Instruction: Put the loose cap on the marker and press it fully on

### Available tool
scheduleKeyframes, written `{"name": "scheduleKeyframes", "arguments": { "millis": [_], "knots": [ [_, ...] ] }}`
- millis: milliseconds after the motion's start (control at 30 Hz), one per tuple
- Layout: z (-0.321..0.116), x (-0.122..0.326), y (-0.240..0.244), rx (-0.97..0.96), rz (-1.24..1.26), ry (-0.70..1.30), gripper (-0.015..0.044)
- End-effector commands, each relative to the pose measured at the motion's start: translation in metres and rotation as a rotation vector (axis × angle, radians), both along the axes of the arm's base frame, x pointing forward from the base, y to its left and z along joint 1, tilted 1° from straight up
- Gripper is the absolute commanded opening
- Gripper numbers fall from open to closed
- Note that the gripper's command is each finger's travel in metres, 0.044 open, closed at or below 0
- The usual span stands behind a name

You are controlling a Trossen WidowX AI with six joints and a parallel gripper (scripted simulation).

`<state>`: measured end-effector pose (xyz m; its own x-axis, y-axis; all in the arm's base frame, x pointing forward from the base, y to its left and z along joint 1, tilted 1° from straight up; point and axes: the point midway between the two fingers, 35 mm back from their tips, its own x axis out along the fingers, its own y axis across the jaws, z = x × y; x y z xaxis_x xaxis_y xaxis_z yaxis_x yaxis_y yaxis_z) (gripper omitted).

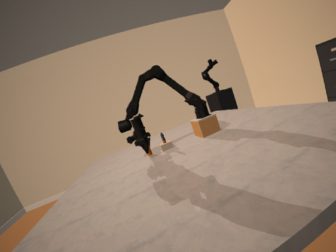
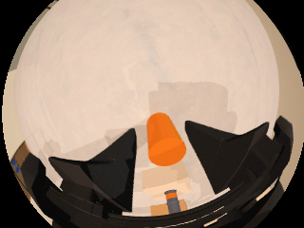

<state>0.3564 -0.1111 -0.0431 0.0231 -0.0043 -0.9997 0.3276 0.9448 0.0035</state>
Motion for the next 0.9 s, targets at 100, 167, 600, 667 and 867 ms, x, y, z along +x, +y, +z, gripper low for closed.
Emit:
{"name": "scheduleKeyframes", "arguments": {
  "millis": [100, 167, 600, 667, 867],
  "knots": [
    [-0.005, -0.003, 0.001, 0.000, -0.003, 0.011, 0.0137],
    [-0.005, -0.003, 0.001, 0.000, -0.003, 0.011, 0.0124],
    [0.012, -0.002, 0.001, 0.000, -0.003, 0.010, 0.0000],
    [0.020, -0.001, 0.001, 0.000, -0.003, 0.010, 0.0000],
    [0.043, -0.002, 0.001, 0.000, -0.003, 0.010, 0.0000]
  ]
}}
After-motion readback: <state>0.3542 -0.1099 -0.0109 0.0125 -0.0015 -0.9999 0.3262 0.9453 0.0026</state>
